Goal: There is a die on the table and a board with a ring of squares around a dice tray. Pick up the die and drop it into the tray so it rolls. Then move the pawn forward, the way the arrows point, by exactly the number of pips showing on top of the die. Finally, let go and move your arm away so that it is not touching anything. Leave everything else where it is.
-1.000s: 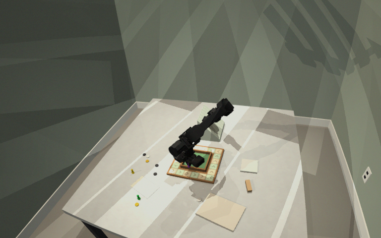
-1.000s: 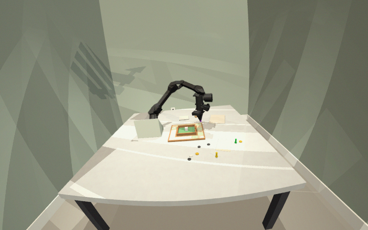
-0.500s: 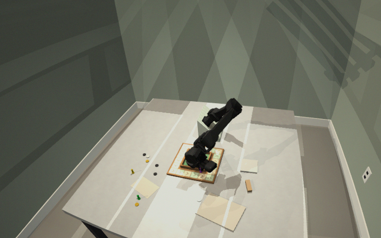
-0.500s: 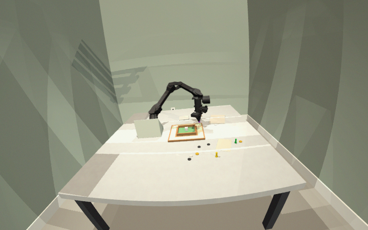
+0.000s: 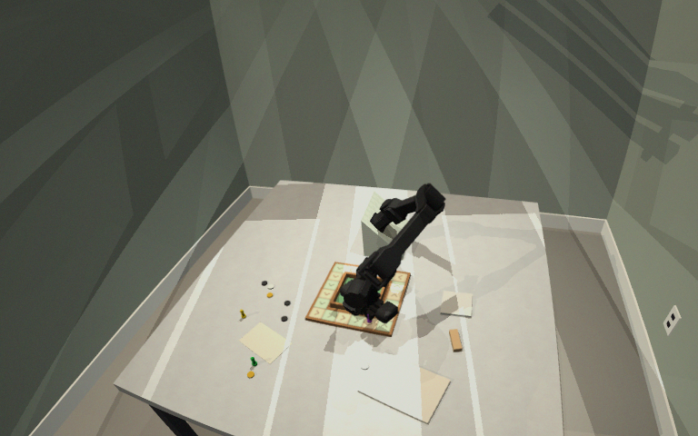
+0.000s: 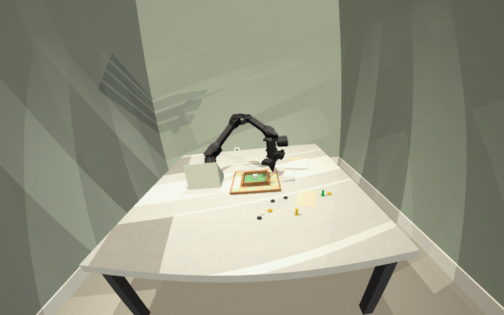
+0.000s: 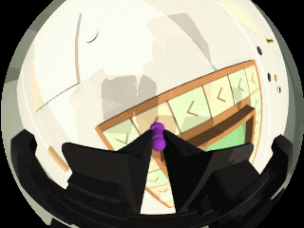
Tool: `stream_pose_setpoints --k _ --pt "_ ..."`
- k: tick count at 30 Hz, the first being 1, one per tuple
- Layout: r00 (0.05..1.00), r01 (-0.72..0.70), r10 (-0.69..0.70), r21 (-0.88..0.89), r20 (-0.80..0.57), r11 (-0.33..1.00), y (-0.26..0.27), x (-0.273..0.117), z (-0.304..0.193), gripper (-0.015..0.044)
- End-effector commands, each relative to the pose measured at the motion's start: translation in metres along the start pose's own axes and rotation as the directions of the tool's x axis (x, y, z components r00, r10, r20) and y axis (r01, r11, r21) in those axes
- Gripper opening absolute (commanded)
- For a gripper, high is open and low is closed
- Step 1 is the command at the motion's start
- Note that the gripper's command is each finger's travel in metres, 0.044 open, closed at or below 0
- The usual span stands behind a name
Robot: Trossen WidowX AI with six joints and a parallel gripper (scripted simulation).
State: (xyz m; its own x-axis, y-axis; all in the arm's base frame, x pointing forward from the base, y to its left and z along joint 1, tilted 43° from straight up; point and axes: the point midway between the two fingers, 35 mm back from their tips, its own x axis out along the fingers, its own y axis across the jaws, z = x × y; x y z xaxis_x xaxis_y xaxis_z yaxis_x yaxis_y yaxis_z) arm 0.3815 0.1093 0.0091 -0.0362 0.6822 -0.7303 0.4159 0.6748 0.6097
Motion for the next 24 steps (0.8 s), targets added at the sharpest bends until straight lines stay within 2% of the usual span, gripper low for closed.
stream_pose_setpoints --k 1,6,16,20,23,24 --pt "1.000 -0.003 0.003 0.003 -0.005 1.000 0.000 0.008 -0.001 0.0000" --pt "1.000 -0.004 0.004 0.003 -0.005 1.000 0.000 0.014 -0.001 0.0000" --pt "1.000 0.000 0.000 -0.002 -0.001 1.000 0.001 0.006 0.000 0.0263" --pt "1.000 -0.001 0.001 0.003 -0.004 1.000 0.000 -0.038 0.000 0.0368" --pt "1.000 -0.001 0.001 0.003 -0.004 1.000 0.000 -0.041 0.000 0.0440" --pt "1.000 -0.001 0.001 0.003 -0.004 1.000 0.000 -0.041 0.000 0.0440"
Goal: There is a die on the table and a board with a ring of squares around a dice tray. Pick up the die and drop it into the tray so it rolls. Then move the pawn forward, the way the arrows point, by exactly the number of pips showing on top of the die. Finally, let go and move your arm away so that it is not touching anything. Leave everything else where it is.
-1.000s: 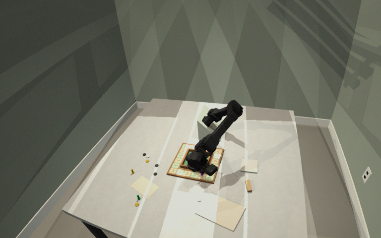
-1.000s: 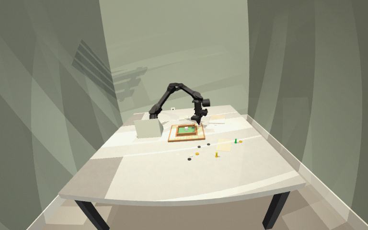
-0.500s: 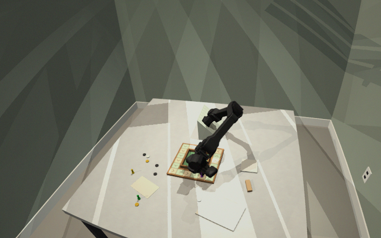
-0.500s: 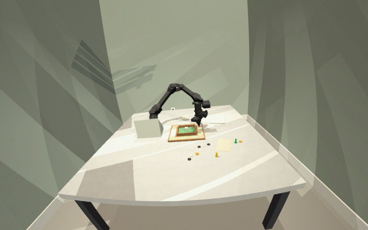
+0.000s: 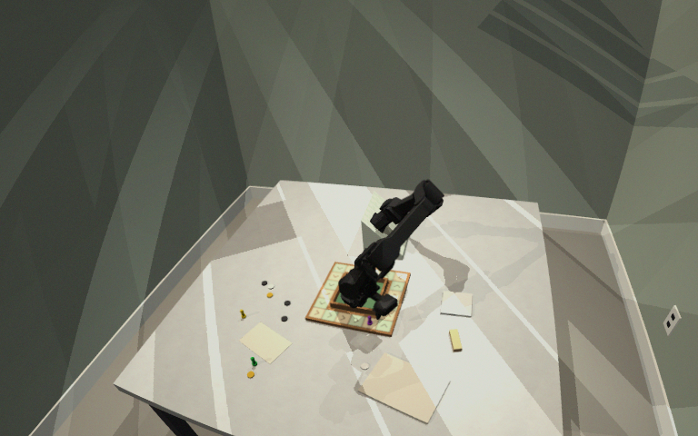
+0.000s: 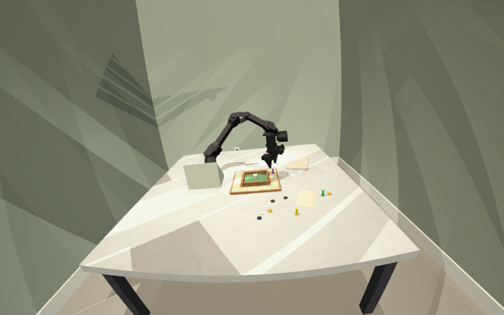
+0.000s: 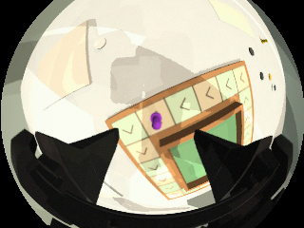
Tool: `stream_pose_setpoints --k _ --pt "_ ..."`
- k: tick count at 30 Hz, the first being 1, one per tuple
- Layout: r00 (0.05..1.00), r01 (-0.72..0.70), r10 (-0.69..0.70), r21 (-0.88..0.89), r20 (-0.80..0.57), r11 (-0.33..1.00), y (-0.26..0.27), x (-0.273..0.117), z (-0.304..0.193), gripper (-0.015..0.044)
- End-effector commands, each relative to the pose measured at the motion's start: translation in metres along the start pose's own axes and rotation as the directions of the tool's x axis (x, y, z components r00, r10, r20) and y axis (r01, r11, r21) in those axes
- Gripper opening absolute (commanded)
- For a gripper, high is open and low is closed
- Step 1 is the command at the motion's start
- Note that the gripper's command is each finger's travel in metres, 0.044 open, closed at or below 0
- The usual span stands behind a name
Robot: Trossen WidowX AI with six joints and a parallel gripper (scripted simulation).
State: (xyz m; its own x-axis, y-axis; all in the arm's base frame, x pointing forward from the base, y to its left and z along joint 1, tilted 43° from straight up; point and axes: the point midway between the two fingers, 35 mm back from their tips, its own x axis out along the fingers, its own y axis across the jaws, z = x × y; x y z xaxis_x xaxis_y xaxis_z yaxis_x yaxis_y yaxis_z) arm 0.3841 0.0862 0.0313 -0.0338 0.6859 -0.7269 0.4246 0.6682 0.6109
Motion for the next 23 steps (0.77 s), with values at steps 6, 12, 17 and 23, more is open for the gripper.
stream_pose_setpoints --k 6,12,17,23 --pt "1.000 0.029 -0.028 -0.119 0.014 0.992 -0.050 -0.045 -0.028 0.0440" --pt "0.999 0.041 -0.040 -0.269 0.012 0.962 -0.108 -0.077 -0.080 0.0440" --pt "1.000 0.027 -0.030 -0.374 -0.001 0.927 -0.138 -0.087 -0.123 0.0440" --pt "0.999 0.035 -0.032 -0.294 0.014 0.955 -0.117 -0.081 -0.089 0.0440"
